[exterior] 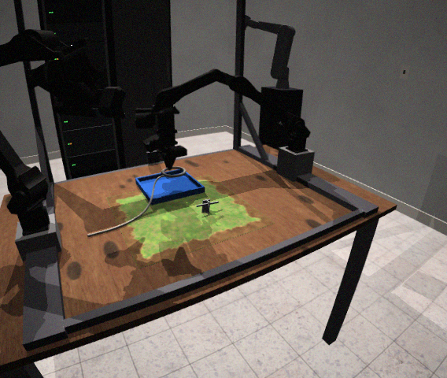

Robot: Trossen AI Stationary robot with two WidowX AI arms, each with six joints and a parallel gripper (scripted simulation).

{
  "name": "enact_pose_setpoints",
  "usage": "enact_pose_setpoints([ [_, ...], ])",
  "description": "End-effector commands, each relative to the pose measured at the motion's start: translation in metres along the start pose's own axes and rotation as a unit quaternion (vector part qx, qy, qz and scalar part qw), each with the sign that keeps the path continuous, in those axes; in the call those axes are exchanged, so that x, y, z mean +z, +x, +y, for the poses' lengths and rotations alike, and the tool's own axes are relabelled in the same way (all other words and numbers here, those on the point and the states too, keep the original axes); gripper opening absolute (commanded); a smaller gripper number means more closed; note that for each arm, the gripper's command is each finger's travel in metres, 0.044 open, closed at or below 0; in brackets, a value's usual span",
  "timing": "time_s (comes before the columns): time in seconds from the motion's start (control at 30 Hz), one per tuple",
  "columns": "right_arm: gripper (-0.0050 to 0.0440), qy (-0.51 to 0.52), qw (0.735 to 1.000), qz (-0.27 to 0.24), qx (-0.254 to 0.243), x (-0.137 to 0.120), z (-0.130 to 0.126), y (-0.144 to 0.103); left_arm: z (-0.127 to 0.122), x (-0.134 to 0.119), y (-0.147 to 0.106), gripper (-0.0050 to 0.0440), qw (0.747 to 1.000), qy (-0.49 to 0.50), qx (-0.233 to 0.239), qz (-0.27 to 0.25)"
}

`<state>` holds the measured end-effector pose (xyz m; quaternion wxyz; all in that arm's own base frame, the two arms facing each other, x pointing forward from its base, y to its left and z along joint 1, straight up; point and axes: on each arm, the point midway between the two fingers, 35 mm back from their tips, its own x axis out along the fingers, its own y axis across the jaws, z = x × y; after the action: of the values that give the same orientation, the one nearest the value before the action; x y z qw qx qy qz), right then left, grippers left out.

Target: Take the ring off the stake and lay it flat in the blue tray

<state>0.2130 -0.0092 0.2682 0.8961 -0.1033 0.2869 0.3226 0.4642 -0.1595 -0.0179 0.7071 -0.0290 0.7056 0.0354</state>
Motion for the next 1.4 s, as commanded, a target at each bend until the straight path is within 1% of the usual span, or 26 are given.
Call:
enact_pose_setpoints([
  [0.0, 0.0440, -0.005, 1.000, -0.002, -0.003, 0.003, 0.000, -0.002, -0.002, 0.007, -0.011, 0.0003, 1.000, -0.002, -0.005, -0.014],
  [0.07, 0.0440, -0.005, 1.000, -0.002, -0.003, 0.003, 0.000, -0.002, 0.000, 0.010, -0.008, 0.0003, 1.000, -0.003, -0.005, -0.014],
  [0.2, 0.0440, -0.005, 1.000, -0.002, -0.003, 0.003, 0.000, -0.002, 0.001, 0.004, 0.006, 0.0003, 1.000, -0.002, -0.001, -0.005],
  [0.37, 0.0440, -0.005, 1.000, -0.002, -0.003, 0.003, 0.000, -0.002, 0.000, 0.003, 0.017, 0.0003, 1.000, -0.001, -0.001, -0.005],
  [0.43, 0.0440, -0.005, 1.000, -0.002, -0.003, 0.003, 0.000, -0.002, 0.000, 0.003, 0.017, 0.0003, 1.000, -0.001, -0.001, -0.005],
  [0.47, 0.0440, -0.005, 1.000, -0.002, -0.003, 0.003, 0.000, -0.002, -0.001, 0.006, 0.009, 0.0003, 1.000, -0.002, -0.005, -0.014],
  [0.57, 0.0440, -0.005, 1.000, -0.002, -0.003, 0.003, 0.000, -0.002, 0.000, 0.003, 0.022, 0.0003, 1.000, -0.002, -0.001, -0.005],
  [0.73, 0.0440, -0.005, 1.000, -0.002, -0.003, 0.003, 0.000, -0.002, -0.001, 0.002, 0.030, 0.0003, 1.000, -0.002, -0.001, -0.005],
  [0.9, 0.0440, -0.005, 1.000, -0.002, -0.003, 0.003, 0.000, -0.002, -0.003, 0.007, 0.020, 0.0003, 1.000, -0.002, -0.007, -0.018],
  [0.93, 0.0440, -0.005, 1.000, -0.002, -0.003, 0.003, 0.000, -0.002, -0.002, 0.004, 0.025, 0.0003, 1.000, -0.002, -0.004, -0.013],
  [1.0, 0.0440, -0.005, 1.000, -0.002, -0.003, 0.003, 0.000, -0.002, -0.002, 0.004, 0.025, 0.0003, 1.000, -0.002, -0.004, -0.013],
  [1.03, 0.0440, -0.005, 1.000, -0.002, -0.003, 0.003, 0.000, -0.002, -0.002, 0.007, 0.021, 0.0003, 1.000, -0.002, -0.007, -0.018],
  [1.07, 0.0440, -0.005, 1.000, -0.002, -0.003, 0.003, 0.000, -0.002, -0.002, 0.003, 0.029, 0.0003, 1.000, -0.002, -0.003, -0.010],
  [1.13, 0.0440, -0.005, 1.000, -0.002, -0.003, 0.003, 0.000, -0.002, -0.001, 0.002, 0.033, 0.0003, 1.000, -0.002, -0.001, -0.006],
  [1.17, 0.0440, -0.005, 1.000, -0.002, -0.003, 0.003, 0.000, -0.002, -0.002, 0.004, 0.031, 0.0003, 1.000, -0.002, -0.003, -0.010],
  [1.2, 0.0440, -0.005, 1.000, -0.002, -0.003, 0.003, 0.000, -0.002, -0.001, 0.002, 0.036, 0.0003, 1.000, -0.002, -0.001, -0.006],
  [1.23, 0.0440, -0.005, 1.000, -0.002, -0.003, 0.003, 0.000, -0.002, -0.002, 0.004, 0.031, 0.0003, 1.000, -0.002, -0.003, -0.011],
  [1.27, 0.0440, -0.005, 1.000, -0.002, -0.003, 0.003, 0.000, -0.002, -0.001, 0.002, 0.037, 0.0003, 1.000, -0.002, -0.001, -0.005],
  [1.3, 0.0440, -0.005, 1.000, -0.002, -0.003, 0.003, 0.000, -0.002, -0.002, 0.004, 0.031, 0.0003, 1.000, -0.002, -0.004, -0.011],
  [1.33, 0.0440, -0.005, 1.000, -0.002, -0.003, 0.003, 0.000, -0.002, -0.001, 0.002, 0.037, 0.0003, 1.000, -0.002, -0.001, -0.006],
  [1.37, 0.0440, -0.005, 1.000, -0.002, -0.003, 0.003, 0.000, -0.002, -0.002, 0.005, 0.032, 0.0003, 1.000, -0.002, -0.004, -0.012],
])
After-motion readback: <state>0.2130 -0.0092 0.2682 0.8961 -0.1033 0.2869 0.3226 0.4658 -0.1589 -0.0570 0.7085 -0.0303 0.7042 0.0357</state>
